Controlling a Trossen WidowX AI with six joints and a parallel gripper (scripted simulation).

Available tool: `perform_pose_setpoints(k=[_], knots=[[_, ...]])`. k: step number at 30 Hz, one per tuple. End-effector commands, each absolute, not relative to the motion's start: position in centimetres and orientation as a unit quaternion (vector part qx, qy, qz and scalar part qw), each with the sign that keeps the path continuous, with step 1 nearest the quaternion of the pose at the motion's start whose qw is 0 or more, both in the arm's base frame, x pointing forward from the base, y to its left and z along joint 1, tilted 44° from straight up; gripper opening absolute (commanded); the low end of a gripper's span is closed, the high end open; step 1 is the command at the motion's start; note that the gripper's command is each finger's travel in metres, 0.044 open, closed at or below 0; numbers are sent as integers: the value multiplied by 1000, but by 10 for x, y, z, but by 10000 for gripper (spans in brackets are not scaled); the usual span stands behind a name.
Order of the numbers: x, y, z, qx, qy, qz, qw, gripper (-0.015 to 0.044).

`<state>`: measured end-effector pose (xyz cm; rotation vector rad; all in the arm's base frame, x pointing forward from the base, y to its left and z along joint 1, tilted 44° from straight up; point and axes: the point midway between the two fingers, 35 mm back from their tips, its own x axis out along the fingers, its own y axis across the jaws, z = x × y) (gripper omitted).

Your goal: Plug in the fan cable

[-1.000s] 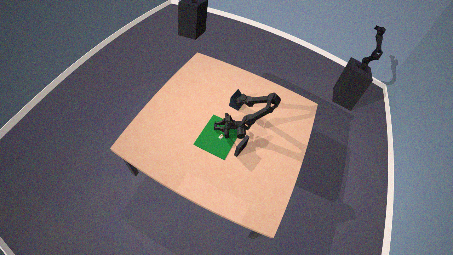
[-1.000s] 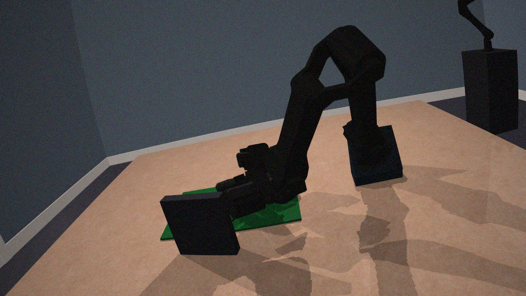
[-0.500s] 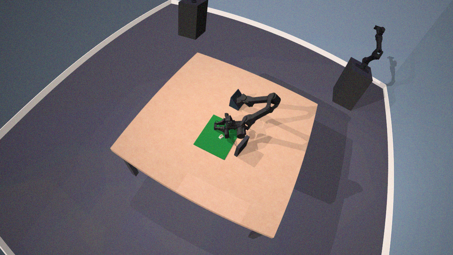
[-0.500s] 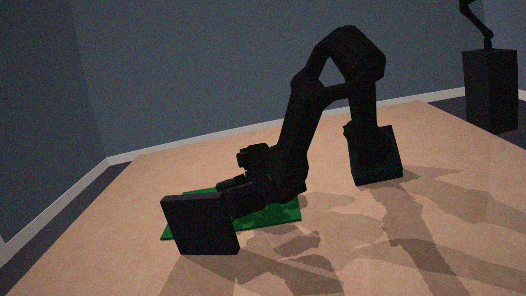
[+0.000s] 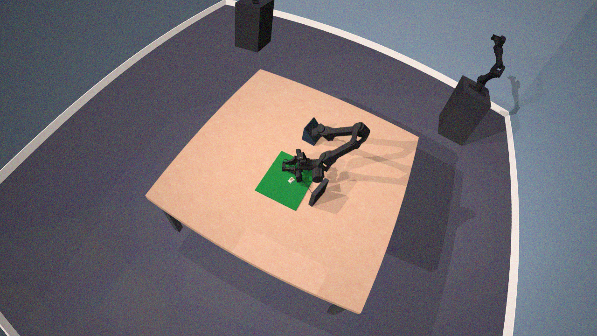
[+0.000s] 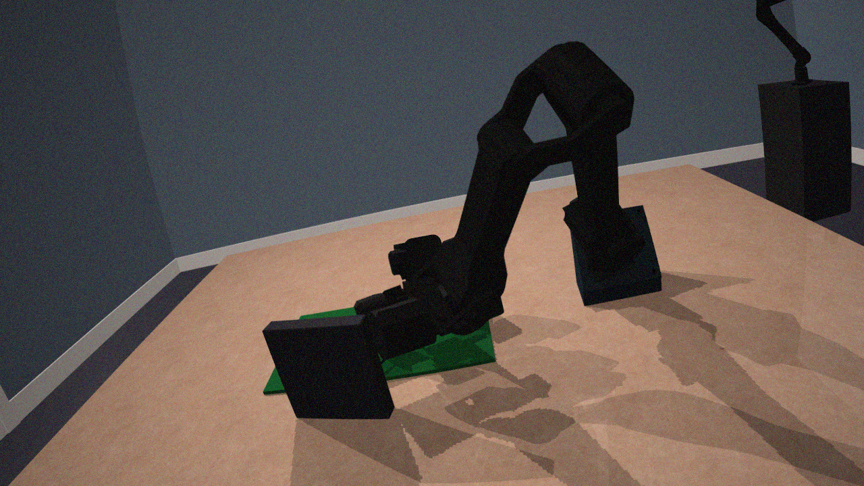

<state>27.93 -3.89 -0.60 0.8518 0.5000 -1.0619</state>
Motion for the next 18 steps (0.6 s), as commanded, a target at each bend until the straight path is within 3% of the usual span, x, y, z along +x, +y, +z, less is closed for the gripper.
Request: perform_pose_setpoints(k=[1,2,10,18], knots=[[279,-39,-6,389,229,-486,748,0],[279,-39,-6,389,229,-486,748,0],[279,-39,-6,390,229,-486,748,205],[279,-39,-6,390,229,-486,748,205]])
